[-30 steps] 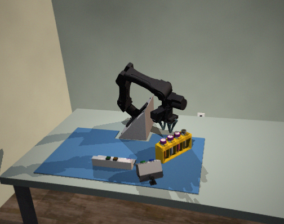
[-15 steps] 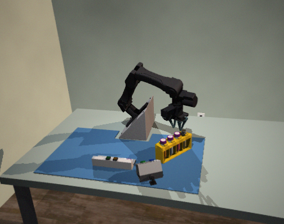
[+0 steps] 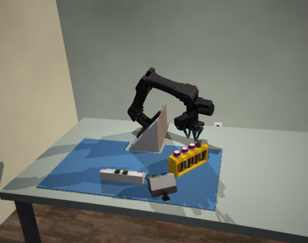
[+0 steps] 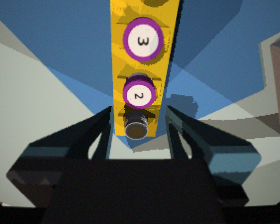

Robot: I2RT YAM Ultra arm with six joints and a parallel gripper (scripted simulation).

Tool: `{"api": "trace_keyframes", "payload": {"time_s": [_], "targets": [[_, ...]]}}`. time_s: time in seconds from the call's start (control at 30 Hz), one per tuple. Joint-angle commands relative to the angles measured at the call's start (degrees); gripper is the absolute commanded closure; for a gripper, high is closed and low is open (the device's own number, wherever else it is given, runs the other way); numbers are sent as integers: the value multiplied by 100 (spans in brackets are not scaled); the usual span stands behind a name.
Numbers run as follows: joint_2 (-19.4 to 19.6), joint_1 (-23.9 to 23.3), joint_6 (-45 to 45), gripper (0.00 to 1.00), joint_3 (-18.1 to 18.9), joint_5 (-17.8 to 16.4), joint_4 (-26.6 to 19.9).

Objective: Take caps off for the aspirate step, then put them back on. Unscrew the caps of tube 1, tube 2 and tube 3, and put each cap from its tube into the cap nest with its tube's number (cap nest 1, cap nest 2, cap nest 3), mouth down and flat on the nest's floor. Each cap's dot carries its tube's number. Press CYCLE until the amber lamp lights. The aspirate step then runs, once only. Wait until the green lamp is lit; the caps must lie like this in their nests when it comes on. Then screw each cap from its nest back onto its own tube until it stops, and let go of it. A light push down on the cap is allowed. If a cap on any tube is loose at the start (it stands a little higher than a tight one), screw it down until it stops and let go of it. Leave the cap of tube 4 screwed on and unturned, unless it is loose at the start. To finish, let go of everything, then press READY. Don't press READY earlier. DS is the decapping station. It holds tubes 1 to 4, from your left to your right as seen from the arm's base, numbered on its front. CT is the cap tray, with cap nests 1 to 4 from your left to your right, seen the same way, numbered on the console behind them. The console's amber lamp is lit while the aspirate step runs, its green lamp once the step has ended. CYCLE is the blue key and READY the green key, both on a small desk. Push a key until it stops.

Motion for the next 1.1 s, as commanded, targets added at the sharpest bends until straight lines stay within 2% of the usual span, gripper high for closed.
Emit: {"api": "trace_keyframes", "payload": {"time_s": [0.0, 0.63, 1.07], "targets": [[-90, 52, 5, 51, 70, 17, -29], [-91, 67, 16, 51, 144, 8, -108], [-52, -126, -138, 51, -541, 138, 673]]}}
